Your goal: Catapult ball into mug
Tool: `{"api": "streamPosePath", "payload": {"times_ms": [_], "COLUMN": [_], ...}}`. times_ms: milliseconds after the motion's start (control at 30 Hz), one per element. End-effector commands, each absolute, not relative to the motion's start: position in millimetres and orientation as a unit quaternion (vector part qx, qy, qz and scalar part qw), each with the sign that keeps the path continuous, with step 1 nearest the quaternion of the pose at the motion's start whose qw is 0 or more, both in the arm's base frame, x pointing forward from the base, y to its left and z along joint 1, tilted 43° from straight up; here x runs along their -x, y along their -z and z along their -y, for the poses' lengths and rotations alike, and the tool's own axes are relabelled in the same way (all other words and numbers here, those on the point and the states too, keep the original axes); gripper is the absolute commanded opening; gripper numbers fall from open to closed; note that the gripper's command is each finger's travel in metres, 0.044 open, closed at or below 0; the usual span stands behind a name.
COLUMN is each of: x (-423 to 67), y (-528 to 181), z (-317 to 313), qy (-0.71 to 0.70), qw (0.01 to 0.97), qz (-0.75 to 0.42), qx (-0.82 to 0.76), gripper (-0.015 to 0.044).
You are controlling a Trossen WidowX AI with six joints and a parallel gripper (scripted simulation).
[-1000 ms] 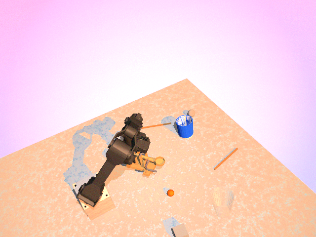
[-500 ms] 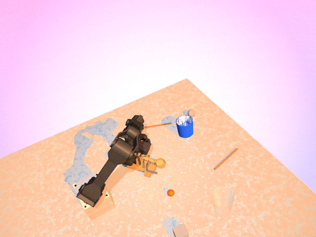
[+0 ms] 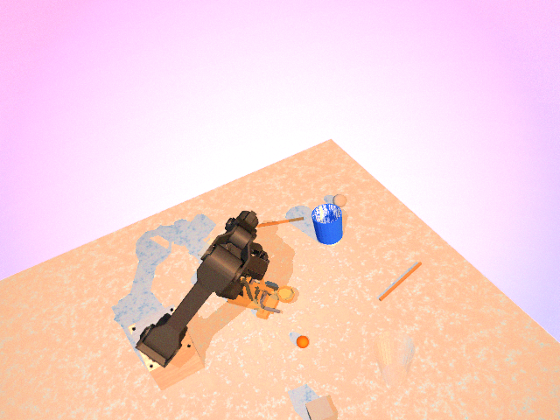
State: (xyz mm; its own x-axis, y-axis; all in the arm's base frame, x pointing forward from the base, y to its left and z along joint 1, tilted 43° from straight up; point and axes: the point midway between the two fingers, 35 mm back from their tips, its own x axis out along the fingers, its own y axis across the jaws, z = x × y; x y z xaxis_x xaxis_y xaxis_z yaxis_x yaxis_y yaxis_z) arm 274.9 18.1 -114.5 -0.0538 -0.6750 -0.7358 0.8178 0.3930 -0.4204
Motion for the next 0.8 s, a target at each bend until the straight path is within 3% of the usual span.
{"api": "streamPosePath", "payload": {"times_ms": [0, 233, 767], "x": [-275.0, -274.6, -276.5], "y": [119.1, 116.8, 110.0], "z": [-13.7, -15.8, -23.3], "qy": [0.543, 0.546, 0.545], "qw": [0.687, 0.684, 0.684], "qz": [-0.477, -0.479, -0.479], "qx": [-0.07, -0.074, -0.075], "gripper": [0.0, 0.0, 0.042]}}
